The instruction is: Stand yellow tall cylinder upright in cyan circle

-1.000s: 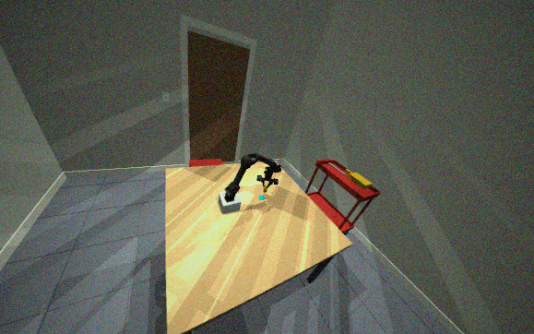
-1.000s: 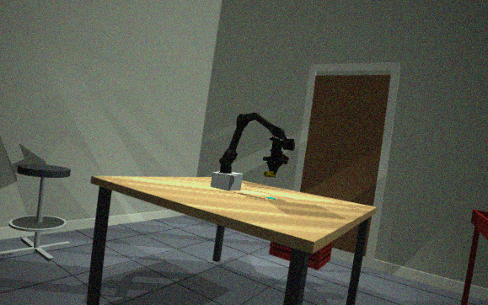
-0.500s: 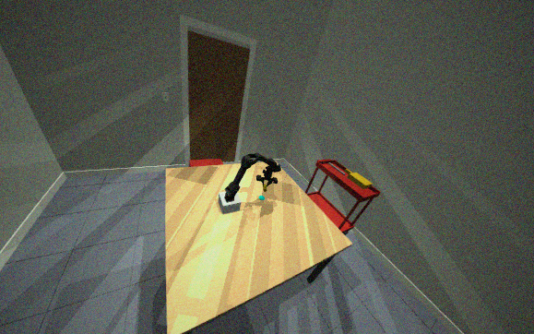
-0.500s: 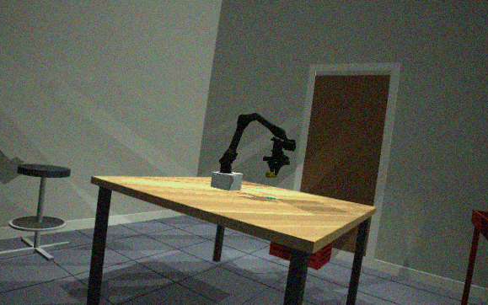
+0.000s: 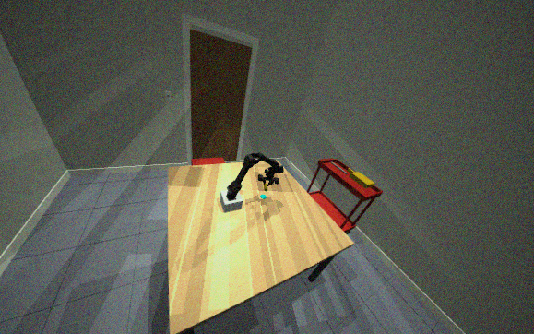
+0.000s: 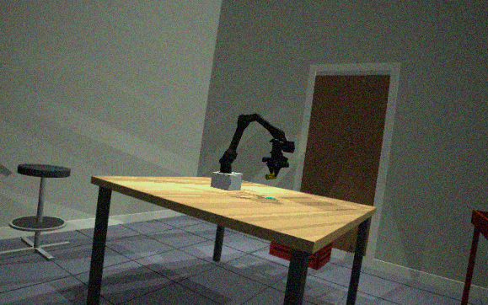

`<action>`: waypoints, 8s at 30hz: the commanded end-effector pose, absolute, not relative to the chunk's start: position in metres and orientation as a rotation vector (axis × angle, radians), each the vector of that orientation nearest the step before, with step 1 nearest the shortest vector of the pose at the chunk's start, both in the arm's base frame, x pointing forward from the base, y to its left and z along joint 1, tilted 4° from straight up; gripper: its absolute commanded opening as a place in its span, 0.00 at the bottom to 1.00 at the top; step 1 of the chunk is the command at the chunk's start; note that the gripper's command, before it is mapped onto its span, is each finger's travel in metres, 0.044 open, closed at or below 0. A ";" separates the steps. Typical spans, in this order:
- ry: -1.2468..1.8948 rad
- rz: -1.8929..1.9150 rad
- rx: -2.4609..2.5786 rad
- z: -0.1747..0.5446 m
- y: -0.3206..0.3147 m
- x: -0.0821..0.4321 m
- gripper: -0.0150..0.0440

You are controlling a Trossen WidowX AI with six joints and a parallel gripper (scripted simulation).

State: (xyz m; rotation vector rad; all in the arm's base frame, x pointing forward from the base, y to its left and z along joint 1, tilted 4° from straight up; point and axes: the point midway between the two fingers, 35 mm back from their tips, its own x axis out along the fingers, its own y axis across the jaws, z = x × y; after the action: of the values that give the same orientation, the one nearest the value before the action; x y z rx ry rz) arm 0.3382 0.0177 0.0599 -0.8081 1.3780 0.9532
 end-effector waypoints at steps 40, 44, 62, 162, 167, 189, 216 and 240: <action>1.196 1.162 -0.604 0.039 0.020 0.328 0.43; 1.174 1.177 -0.586 0.038 0.020 0.328 0.43; 1.071 1.232 -0.505 0.034 0.020 0.326 0.43; 0.361 1.215 -0.167 0.048 0.000 0.325 0.43; 0.324 1.201 -0.155 0.050 -0.002 0.325 0.43; 0.160 1.124 -0.109 0.059 -0.013 0.326 0.43; 0.146 1.111 -0.097 0.038 -0.017 0.327 0.43; 0.163 1.128 -0.139 -0.042 -0.022 0.326 0.43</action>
State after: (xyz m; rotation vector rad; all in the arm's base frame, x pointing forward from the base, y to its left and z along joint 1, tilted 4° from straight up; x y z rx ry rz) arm 0.3234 -0.0205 -0.0378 -0.1216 0.1573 1.1235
